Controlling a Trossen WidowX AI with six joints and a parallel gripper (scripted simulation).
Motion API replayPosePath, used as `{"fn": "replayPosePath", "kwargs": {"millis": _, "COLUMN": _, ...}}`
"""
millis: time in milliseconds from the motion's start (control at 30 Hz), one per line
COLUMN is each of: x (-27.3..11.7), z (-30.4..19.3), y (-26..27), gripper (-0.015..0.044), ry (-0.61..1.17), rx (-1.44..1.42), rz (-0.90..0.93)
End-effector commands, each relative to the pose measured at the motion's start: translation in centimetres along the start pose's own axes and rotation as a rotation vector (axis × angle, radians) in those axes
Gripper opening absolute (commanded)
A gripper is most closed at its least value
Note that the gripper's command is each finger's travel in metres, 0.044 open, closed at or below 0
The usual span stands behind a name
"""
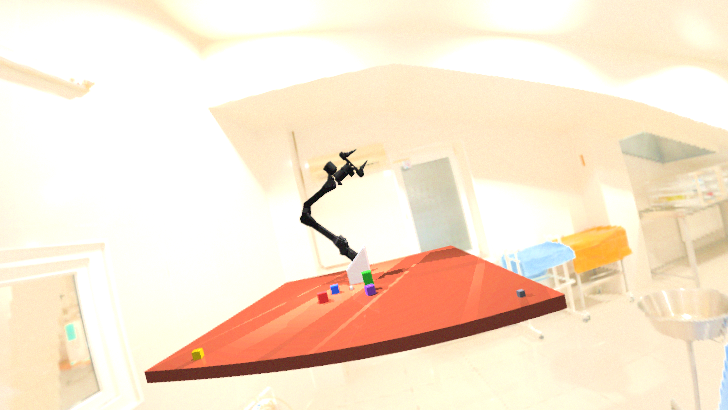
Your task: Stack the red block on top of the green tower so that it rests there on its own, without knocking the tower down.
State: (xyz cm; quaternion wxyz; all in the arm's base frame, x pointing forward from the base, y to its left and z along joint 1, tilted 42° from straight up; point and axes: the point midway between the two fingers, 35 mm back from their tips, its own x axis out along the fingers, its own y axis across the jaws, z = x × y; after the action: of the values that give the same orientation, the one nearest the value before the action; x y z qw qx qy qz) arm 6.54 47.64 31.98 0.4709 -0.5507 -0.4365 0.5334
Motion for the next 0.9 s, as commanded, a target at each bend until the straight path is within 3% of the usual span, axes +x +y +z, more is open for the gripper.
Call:
{"fn": "replayPosePath", "kwargs": {"millis": 0, "x": -0.2, "z": -3.5, "y": 1.6, "gripper": 0.0440, "ry": 0.100, "rx": 0.075, "rz": 0.055}}
{"fn": "replayPosePath", "kwargs": {"millis": 400, "x": -4.9, "z": -18.1, "y": 8.2, "gripper": 0.0440, "ry": 0.559, "rx": 0.412, "rz": 0.231}}
{"fn": "replayPosePath", "kwargs": {"millis": 867, "x": -17.9, "z": -30.6, "y": 16.4, "gripper": 0.0440, "ry": 1.161, "rx": 0.816, "rz": 0.327}}
